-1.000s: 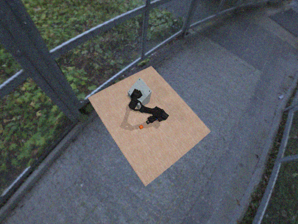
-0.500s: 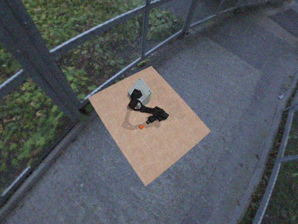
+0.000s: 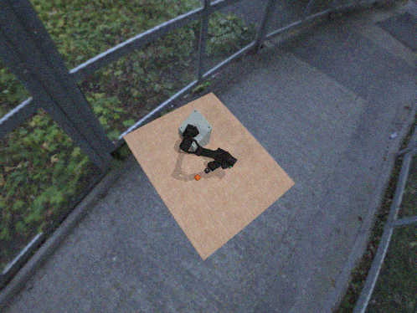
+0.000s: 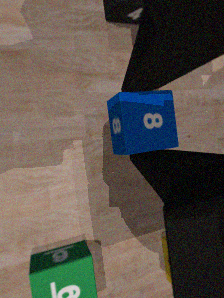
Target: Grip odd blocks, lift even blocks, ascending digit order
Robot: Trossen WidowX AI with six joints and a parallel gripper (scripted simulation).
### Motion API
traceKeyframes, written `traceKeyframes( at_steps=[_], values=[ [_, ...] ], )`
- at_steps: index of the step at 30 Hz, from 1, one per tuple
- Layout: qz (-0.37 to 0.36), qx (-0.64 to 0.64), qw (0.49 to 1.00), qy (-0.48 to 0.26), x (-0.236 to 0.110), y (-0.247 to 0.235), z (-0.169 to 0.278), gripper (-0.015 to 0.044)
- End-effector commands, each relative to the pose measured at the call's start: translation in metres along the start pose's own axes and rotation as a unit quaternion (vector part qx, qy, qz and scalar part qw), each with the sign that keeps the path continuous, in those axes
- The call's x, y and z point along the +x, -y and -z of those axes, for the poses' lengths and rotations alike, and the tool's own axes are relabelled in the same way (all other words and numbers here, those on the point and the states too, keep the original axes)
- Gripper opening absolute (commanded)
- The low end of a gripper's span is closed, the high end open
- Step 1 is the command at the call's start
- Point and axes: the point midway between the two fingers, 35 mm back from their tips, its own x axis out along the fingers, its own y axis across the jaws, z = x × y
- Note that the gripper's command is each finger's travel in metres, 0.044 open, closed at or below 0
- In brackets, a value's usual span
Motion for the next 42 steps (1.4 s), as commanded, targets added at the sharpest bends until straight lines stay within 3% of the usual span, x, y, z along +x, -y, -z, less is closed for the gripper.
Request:
traceKeyframes(
  at_steps=[1, 24, 35, 39, 42],
  values=[
    [-0.002, 0.002, 1.0, 0.001, -0.002, 0.0, -0.001, 0.012],
    [-0.002, 0.002, 1.0, 0.001, 0.014, 0.0, -0.001, 0.012],
    [-0.002, 0.002, 1.0, 0.001, 0.014, 0.0, -0.001, 0.04],
    [-0.002, 0.002, 1.0, 0.001, 0.011, 0.0, -0.001, 0.04],
    [-0.003, 0.003, 1.0, 0.001, -0.02, 0.0, -0.001, 0.04]
  ],
)
